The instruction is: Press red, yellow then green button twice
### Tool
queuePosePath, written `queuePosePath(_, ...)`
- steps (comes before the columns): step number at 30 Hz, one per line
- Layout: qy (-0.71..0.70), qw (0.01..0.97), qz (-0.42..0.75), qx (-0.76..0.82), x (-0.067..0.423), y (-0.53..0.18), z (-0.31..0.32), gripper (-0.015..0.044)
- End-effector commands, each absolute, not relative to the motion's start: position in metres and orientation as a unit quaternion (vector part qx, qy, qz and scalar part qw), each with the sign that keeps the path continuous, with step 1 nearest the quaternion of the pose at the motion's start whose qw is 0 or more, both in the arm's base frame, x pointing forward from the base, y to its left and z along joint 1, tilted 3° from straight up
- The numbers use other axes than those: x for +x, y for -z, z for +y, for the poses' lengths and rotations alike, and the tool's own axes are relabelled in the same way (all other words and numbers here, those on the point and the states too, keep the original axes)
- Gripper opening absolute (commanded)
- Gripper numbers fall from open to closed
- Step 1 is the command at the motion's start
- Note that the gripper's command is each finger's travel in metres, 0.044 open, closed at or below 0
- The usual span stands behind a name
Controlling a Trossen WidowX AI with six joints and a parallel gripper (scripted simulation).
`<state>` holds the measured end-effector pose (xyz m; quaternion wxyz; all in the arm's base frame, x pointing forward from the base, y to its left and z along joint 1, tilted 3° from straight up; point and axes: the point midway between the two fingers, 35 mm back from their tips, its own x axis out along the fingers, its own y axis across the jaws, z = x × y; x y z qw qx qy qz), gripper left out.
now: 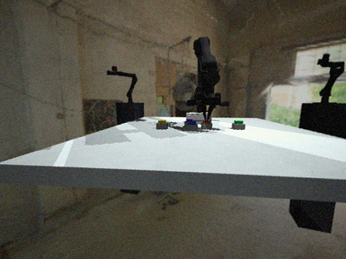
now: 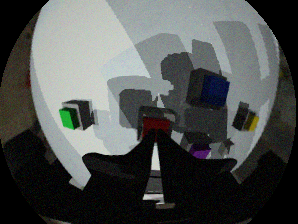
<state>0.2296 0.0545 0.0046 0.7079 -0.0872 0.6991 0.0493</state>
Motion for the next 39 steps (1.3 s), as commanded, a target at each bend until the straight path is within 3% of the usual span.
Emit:
queuePosePath(1, -0.05, 0.708, 0.699, -0.087, 0.23, -0.015, 0.055, 0.002)
queuePosePath(8, -0.052, 0.708, 0.699, -0.087, 0.229, -0.04, 0.057, 0.002)
queuePosePath(13, -0.052, 0.708, 0.699, -0.087, 0.229, -0.097, 0.06, 0.002)
queuePosePath(19, -0.052, 0.708, 0.699, -0.087, 0.234, -0.1, 0.054, 0.002)
queuePosePath(27, -0.05, 0.709, 0.697, -0.089, 0.285, -0.11, -0.04, 0.002)
queuePosePath(33, -0.046, 0.709, 0.697, -0.093, 0.296, -0.113, -0.13, 0.002)
queuePosePath(39, -0.045, 0.709, 0.698, -0.094, 0.295, -0.111, -0.141, 0.002)
